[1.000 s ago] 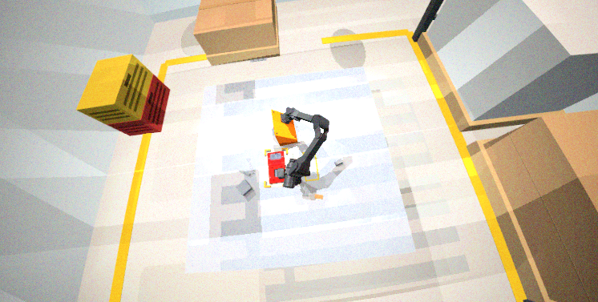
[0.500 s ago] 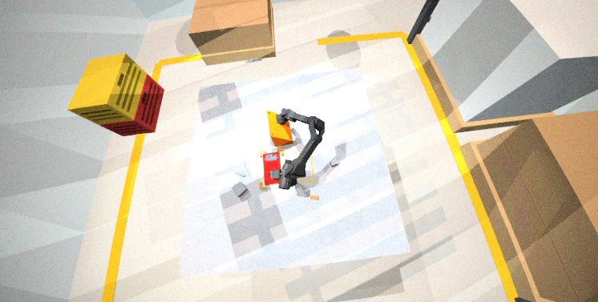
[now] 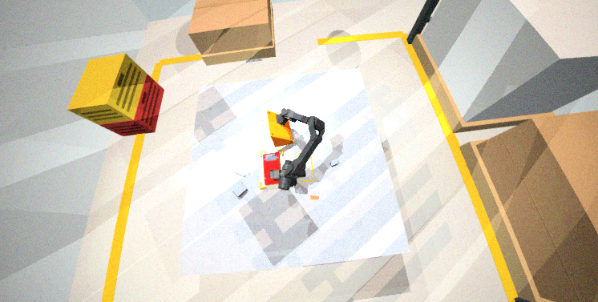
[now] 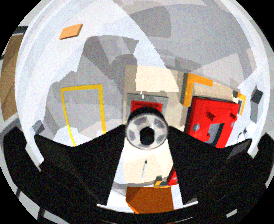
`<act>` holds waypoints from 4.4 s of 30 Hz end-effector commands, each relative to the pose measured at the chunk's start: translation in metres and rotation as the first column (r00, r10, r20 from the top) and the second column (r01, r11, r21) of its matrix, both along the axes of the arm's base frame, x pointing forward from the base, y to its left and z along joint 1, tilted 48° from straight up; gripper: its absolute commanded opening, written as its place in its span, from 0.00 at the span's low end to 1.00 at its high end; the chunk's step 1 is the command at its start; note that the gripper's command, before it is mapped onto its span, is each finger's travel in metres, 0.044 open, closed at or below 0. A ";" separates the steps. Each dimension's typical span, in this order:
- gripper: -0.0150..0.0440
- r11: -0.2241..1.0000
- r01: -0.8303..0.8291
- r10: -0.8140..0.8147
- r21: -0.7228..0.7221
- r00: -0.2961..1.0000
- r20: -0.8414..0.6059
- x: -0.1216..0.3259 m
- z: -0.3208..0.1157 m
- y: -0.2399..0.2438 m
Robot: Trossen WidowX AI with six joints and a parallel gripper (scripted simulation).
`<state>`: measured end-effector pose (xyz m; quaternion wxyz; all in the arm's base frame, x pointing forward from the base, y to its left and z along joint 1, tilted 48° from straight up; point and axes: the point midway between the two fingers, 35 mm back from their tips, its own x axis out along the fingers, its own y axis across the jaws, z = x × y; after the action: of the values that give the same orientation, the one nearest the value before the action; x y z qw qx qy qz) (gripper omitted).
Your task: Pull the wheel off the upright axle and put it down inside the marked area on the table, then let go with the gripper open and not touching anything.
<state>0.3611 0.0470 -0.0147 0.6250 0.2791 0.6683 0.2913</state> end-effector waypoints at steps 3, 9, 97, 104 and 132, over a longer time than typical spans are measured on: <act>0.25 1.000 0.031 -0.031 -0.004 1.000 0.000 0.000 0.009 -0.015; 0.25 1.000 0.031 -0.031 -0.004 1.000 0.000 0.000 0.011 -0.017; 0.25 0.999 0.033 -0.033 0.001 0.999 -0.003 -0.052 0.119 0.018; 0.25 0.999 0.034 -0.034 0.001 0.999 -0.003 -0.053 0.113 0.025; 0.30 1.000 0.029 -0.029 -0.002 1.000 -0.003 -0.057 0.052 0.093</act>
<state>0.3041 0.1397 0.0370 0.6284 0.2895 0.6653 0.2804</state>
